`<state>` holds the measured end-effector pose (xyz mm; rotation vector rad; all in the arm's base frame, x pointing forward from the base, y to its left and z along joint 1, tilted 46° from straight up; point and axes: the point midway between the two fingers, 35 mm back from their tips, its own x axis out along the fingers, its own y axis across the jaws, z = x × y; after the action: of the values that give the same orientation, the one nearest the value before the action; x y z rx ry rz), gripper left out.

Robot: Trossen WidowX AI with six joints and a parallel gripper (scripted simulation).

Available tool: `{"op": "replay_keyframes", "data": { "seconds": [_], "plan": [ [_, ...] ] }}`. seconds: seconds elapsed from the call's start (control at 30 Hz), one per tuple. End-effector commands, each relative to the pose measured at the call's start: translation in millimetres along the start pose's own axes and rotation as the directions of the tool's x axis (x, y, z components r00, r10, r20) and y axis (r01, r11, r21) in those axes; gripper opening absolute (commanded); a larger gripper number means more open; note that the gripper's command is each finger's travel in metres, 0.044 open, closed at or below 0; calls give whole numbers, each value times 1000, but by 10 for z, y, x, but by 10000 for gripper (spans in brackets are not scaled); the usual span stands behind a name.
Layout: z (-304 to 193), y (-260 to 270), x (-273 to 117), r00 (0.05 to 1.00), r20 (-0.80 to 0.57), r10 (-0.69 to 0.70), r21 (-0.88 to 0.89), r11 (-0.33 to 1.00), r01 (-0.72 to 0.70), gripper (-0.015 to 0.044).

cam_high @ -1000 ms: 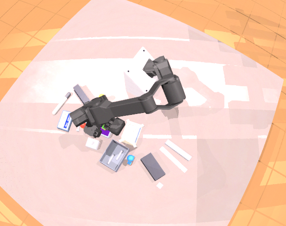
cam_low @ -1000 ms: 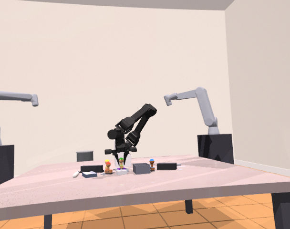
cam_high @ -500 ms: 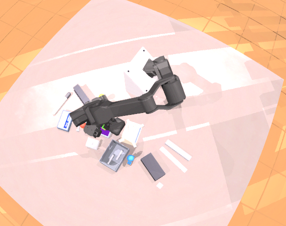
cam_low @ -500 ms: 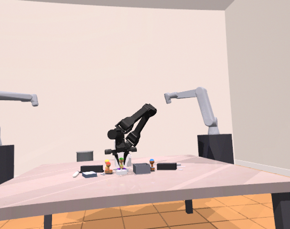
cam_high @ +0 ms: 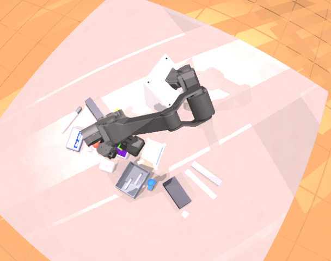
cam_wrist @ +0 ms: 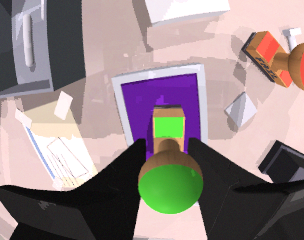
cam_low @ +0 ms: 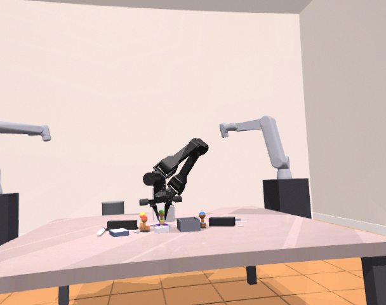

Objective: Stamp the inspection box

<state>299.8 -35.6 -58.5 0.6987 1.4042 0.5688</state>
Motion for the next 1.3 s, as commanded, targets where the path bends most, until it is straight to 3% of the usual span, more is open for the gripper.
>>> {"op": "replay_keyframes", "data": {
  "seconds": [0.0,1.27],
  "plan": [
    [-4,10,-3,1000,-3,3,0,1000,-3,0],
    [7,13,-368,1000,-3,0,0,1000,0,0]
  ]
}}
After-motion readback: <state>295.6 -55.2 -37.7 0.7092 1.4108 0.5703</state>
